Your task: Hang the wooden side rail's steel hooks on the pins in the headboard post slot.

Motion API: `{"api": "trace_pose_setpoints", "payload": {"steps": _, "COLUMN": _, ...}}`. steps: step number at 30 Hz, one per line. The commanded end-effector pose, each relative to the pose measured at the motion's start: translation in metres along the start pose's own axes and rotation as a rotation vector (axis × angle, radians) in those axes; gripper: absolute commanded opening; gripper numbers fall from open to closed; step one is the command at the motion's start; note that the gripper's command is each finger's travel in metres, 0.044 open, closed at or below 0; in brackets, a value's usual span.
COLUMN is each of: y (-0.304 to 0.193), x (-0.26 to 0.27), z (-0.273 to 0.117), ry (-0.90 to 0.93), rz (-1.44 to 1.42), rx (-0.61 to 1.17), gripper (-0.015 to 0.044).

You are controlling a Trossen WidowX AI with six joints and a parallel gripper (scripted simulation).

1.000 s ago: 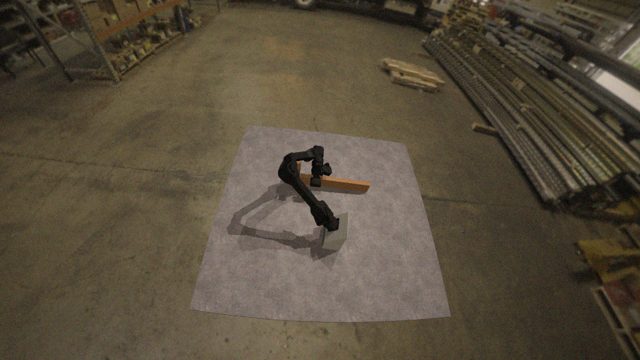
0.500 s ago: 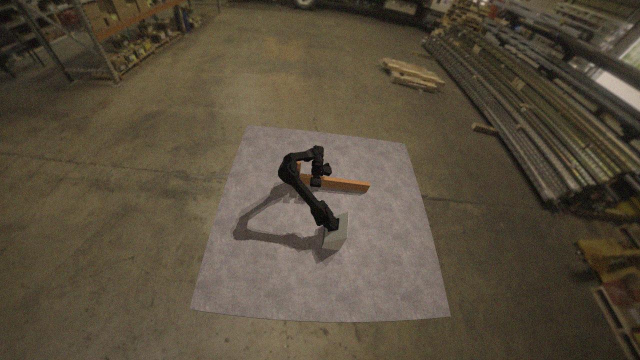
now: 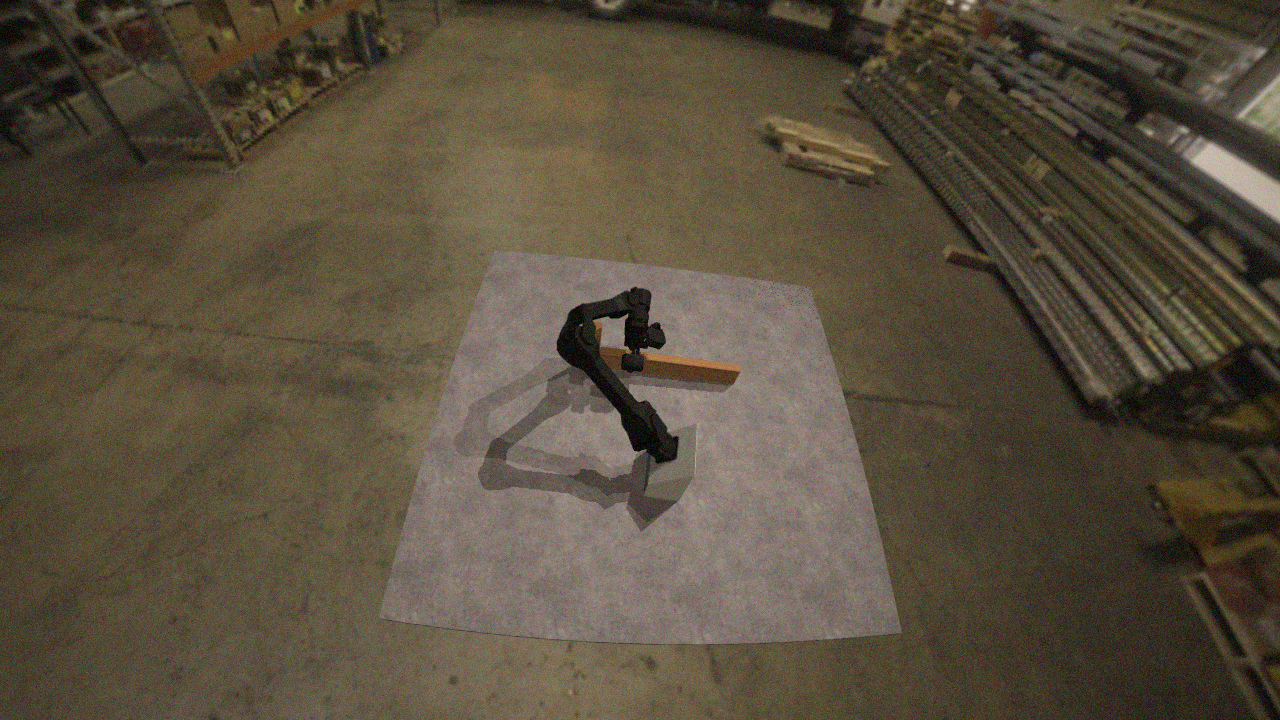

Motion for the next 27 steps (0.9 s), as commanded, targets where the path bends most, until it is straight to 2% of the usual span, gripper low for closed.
{"api": "trace_pose_setpoints", "payload": {"steps": 1, "y": -0.001, "x": 0.0, "z": -0.023, "ry": 0.014, "rz": -0.01, "rx": 0.008, "gripper": 0.044}}
{"api": "trace_pose_setpoints", "payload": {"steps": 7, "y": 0.0, "x": 0.0, "z": -0.024, "ry": 0.014, "rz": -0.01, "rx": 0.008, "gripper": 0.044}}
{"api": "trace_pose_setpoints", "payload": {"steps": 14, "y": 0.029, "x": 0.001, "z": -0.024, "ry": 0.014, "rz": -0.01, "rx": 0.007, "gripper": 0.044}}
{"api": "trace_pose_setpoints", "payload": {"steps": 27, "y": 0.027, "x": 0.001, "z": -0.026, "ry": 0.021, "rz": -0.006, "rx": 0.006, "gripper": 0.044}}
Point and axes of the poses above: the point midway between the two fingers, 35 mm back from their tips, its own z axis out along the fingers, its own x axis across the jaws, y = z × x, the point moved 8 cm from there along -z, back along the fingers
